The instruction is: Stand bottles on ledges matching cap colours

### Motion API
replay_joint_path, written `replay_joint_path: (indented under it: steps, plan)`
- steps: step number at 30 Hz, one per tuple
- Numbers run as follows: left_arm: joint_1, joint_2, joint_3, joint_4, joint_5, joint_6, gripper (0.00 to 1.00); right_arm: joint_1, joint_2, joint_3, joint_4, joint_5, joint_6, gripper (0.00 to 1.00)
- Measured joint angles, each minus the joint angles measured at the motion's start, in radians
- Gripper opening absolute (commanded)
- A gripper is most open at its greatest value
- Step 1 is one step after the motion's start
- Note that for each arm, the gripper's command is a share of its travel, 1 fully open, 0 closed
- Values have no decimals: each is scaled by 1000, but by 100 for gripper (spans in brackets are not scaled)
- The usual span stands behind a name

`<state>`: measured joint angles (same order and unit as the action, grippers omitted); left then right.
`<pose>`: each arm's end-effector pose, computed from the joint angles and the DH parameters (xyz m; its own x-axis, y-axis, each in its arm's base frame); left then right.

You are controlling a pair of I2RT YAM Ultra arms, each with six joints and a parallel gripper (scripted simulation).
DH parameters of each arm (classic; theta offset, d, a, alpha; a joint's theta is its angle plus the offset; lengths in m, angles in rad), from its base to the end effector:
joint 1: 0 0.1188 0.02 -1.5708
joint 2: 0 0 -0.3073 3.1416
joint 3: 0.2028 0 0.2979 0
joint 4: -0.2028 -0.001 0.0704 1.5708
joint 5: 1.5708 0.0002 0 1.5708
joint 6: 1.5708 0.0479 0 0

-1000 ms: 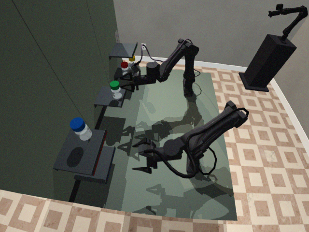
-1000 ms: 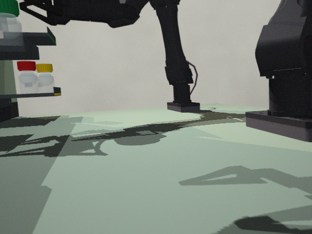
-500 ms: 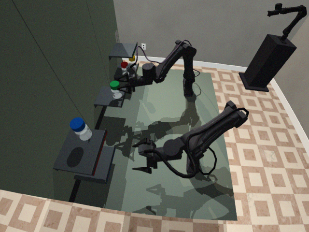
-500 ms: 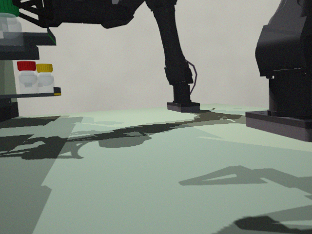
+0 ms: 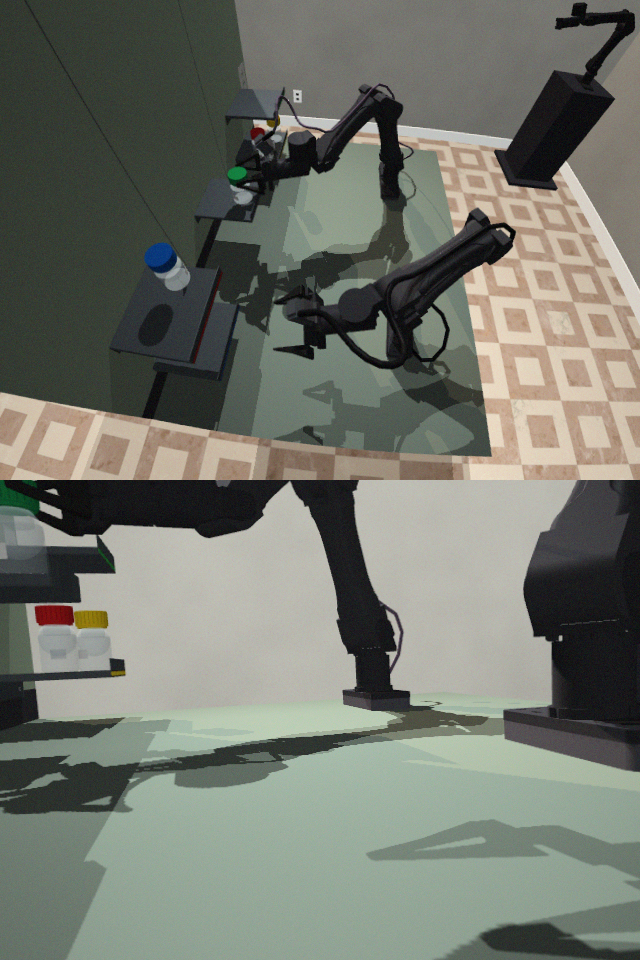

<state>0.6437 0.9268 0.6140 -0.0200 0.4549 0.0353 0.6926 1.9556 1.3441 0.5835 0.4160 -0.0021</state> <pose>0.2030 0.1272 0.2946 -0.2685 -0.1618 -0.9496 -0.1976 0.9741 -0.1101 0.4141 0.3198 0.2818 -0.0210 -0.0199 -0.9996 -0.2732 0.9619 -0.0134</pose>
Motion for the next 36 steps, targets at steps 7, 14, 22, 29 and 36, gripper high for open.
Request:
replay_joint_path:
  steps: [7, 14, 22, 29, 36]
  plan:
    - [0, 0, 0, 0, 0, 0, 100, 0, 0, 0, -1, 0, 0, 72]
    - [0, 0, 0, 0, 0, 0, 100, 0, 0, 0, -1, 0, 0, 64]
    - [0, 0, 0, 0, 0, 0, 100, 0, 0, 0, 0, 0, 0, 55]
    - [0, 0, 0, 0, 0, 0, 100, 0, 0, 0, 0, 0, 0, 6]
    - [0, 0, 0, 0, 0, 0, 100, 0, 0, 2, -4, 0, 0, 50]
